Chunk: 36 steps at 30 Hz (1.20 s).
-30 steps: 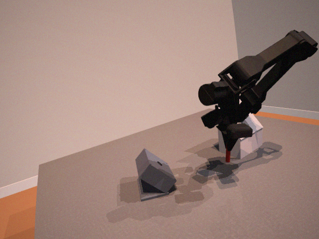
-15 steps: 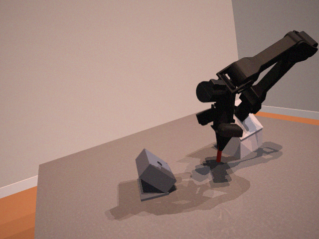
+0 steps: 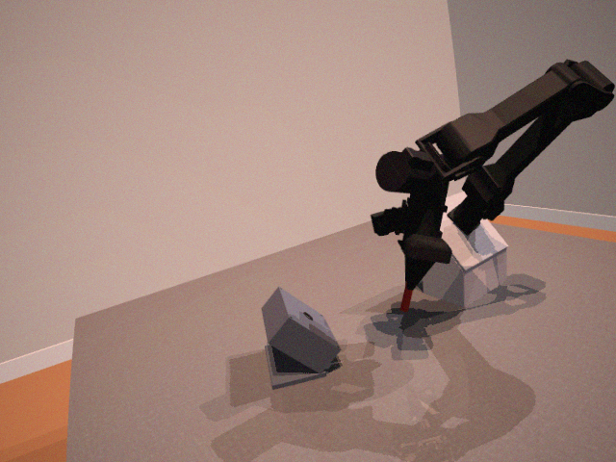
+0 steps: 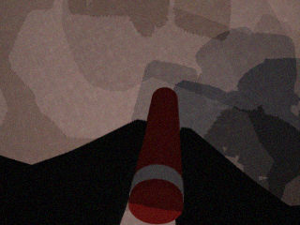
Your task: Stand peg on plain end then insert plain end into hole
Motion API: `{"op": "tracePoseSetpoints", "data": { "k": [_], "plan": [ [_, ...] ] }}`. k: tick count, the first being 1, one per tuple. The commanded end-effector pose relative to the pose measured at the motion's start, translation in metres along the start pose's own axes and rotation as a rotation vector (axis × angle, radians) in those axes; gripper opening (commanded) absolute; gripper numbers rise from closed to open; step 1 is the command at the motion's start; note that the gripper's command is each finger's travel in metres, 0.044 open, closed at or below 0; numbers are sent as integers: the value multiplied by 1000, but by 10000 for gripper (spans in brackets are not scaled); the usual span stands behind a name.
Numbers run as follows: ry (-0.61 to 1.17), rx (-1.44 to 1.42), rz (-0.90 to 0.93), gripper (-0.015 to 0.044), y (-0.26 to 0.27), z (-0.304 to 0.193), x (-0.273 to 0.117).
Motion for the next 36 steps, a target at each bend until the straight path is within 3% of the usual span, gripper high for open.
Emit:
{"op": "tracePoseSetpoints", "data": {
  "k": [1,36],
  "plan": [
    [-30,28,5,0,-4,3,0],
    [-271,247,110,0,-27,27,-1]
  ]
}}
Point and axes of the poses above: the point midway between the two fingers, 35 mm back from their tips, its own x axis out along the fingers, its own y axis across the jaws, z = x × y, the point moved 8 cm from there along -x, back along the fingers, and after that the axes turned 3 degrees about -x, right-handed, at the moved point
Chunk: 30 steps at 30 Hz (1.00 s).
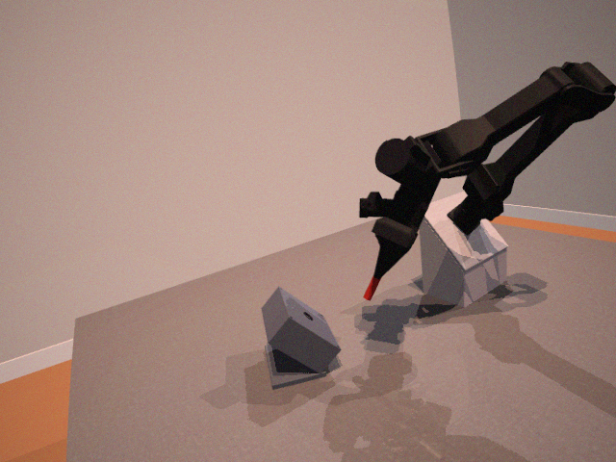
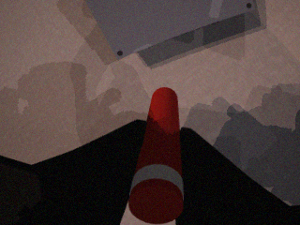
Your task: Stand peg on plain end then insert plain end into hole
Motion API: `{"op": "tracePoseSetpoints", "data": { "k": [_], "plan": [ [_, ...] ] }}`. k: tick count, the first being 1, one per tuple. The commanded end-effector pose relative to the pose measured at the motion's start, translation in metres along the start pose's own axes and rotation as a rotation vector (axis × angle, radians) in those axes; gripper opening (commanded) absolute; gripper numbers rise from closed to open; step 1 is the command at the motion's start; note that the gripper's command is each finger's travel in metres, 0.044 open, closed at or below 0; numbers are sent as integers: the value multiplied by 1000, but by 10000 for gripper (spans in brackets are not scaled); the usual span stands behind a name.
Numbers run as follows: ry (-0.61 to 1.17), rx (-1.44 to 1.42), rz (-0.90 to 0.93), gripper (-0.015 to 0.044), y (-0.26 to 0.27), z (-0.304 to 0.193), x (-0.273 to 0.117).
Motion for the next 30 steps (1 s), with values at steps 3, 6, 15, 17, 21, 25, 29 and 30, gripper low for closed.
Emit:
{"op": "tracePoseSetpoints", "data": {
  "k": [3,6,15,17,21,25,29,30],
  "plan": [
    [-43,42,20,0,-4,4,-1],
    [-62,62,32,0,-5,7,-1],
    [-120,121,71,0,-10,13,-2],
    [-132,134,80,0,-11,14,-3],
    [-145,148,89,0,-12,15,-3],
    [-149,151,92,0,-11,17,0],
    [-154,156,95,0,-11,18,3],
    [-155,158,96,0,-11,19,3]
  ]
}}
Point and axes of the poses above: the point midway between the two fingers, 35 mm back from their tips, its own x axis out along the fingers, its own y axis across the jaws, z = x × y, the point moved 8 cm from there along -x, back along the fingers, and after that the axes turned 3 degrees about -x, right-handed, at the moved point
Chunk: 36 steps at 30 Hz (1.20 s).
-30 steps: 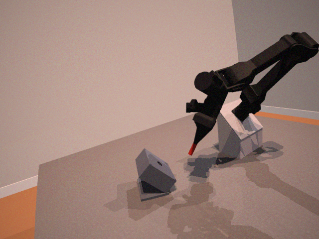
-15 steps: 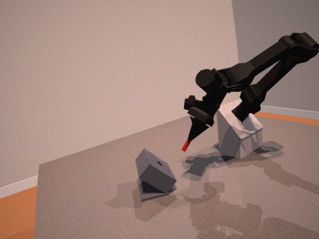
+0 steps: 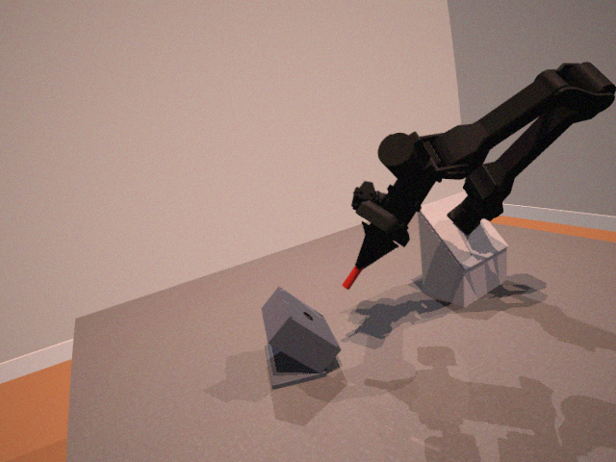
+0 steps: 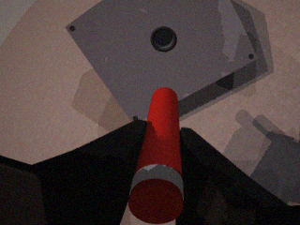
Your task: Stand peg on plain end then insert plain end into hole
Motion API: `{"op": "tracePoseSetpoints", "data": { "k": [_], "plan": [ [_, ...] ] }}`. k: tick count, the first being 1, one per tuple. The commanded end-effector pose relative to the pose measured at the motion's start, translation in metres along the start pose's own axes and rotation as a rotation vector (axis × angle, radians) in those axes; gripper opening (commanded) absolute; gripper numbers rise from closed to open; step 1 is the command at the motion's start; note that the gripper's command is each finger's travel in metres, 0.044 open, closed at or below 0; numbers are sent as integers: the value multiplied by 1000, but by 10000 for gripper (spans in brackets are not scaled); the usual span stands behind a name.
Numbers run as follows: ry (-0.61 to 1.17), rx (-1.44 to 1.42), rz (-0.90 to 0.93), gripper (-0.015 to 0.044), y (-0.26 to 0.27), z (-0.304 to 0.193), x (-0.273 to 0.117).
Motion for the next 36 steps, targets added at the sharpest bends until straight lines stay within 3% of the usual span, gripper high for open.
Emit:
{"op": "tracePoseSetpoints", "data": {
  "k": [1,36],
  "plan": [
    [-6,10,-2,0,-1,1,4],
    [-48,55,32,0,-1,9,34]
  ]
}}
Point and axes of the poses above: the point midway between the two fingers, 35 mm back from their tips, its own x axis out along the fingers, its own y axis across the jaws, z = x × y, the point moved 8 cm from there along -x, back along the fingers, and after that the axes turned 3 degrees about -x, right-handed, at the moved point
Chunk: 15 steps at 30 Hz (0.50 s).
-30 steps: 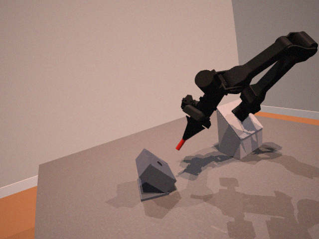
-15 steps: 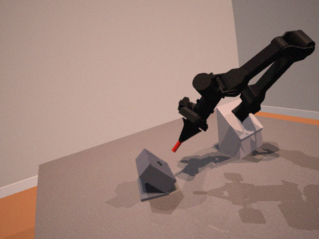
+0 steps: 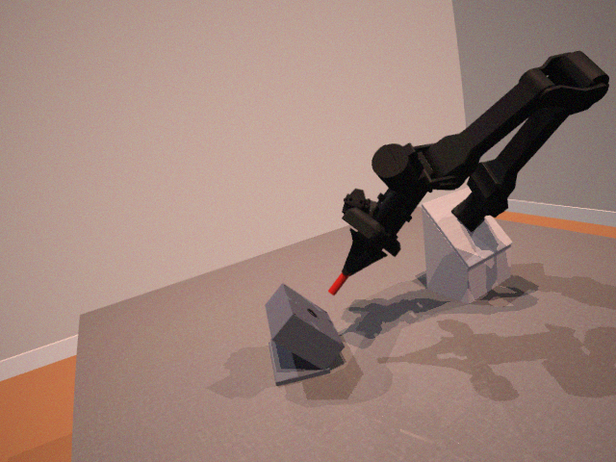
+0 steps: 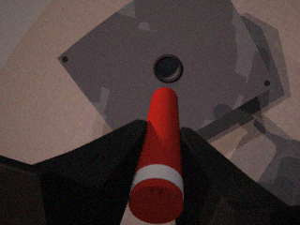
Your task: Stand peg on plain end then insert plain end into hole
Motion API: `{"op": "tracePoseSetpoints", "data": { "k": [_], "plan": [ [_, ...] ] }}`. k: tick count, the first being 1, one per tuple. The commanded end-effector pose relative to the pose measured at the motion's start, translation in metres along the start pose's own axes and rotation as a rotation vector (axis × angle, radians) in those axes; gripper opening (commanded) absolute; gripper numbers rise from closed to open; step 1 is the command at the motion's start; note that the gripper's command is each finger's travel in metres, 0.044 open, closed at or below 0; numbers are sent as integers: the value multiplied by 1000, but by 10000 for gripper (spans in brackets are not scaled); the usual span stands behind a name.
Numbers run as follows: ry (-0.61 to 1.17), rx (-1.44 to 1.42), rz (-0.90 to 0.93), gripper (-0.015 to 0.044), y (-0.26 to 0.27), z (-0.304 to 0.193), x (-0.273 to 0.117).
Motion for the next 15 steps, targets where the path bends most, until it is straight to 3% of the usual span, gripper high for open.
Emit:
{"op": "tracePoseSetpoints", "data": {
  "k": [1,15],
  "plan": [
    [-6,9,0,0,-1,1,4],
    [-18,20,12,0,-3,1,14]
  ]
}}
Point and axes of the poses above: the point midway between the two fingers, 35 mm back from their tips, its own x axis out along the fingers, its own y axis across the jaws, z = x × y, the point moved 8 cm from there along -x, back along the fingers, and after that the axes turned 3 degrees about -x, right-handed, at the moved point
